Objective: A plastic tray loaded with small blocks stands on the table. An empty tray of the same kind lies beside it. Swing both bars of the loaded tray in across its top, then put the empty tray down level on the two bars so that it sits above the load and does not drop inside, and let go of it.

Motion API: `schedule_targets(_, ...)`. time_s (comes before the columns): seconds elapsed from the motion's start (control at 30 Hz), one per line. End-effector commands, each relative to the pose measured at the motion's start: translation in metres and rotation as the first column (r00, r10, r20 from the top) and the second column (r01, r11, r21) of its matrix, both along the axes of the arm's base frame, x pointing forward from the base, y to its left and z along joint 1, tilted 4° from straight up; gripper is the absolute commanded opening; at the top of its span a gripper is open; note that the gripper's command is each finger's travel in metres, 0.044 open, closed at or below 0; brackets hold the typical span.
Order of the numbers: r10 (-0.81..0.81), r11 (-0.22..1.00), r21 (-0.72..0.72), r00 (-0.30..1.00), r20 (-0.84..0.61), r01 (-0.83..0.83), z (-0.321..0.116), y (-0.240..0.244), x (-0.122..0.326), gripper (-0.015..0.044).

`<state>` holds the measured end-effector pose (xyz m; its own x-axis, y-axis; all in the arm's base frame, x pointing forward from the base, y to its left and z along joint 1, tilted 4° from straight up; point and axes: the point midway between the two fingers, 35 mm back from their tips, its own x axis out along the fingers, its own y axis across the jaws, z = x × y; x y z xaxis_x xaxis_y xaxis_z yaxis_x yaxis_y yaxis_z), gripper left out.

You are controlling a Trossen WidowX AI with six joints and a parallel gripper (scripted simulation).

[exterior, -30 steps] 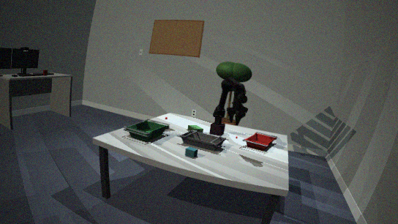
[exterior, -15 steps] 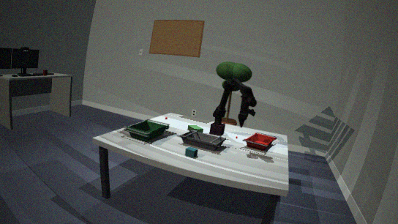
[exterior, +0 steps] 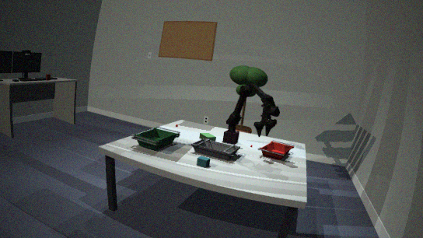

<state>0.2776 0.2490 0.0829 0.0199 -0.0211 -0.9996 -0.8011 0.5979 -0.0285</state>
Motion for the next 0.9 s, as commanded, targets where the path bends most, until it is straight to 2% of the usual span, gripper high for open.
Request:
schedule_targets(0.0,-0.495,0.869,-0.005,0.869,-0.019,0.495,-0.025,0.029,-0.060,0.0440)
schedule_targets(0.3,-0.761,0.649,-0.010,0.649,-0.013,0.761,-0.037,0.042,-0.097,0.0440)
schedule_targets(0.67,-0.961,0.278,-0.013,0.278,0.002,0.961,-0.052,0.050,-0.144,0.0440)
schedule_targets(0.87,-0.965,0.262,-0.013,0.262,0.002,0.965,-0.053,0.050,-0.146,0.0440)
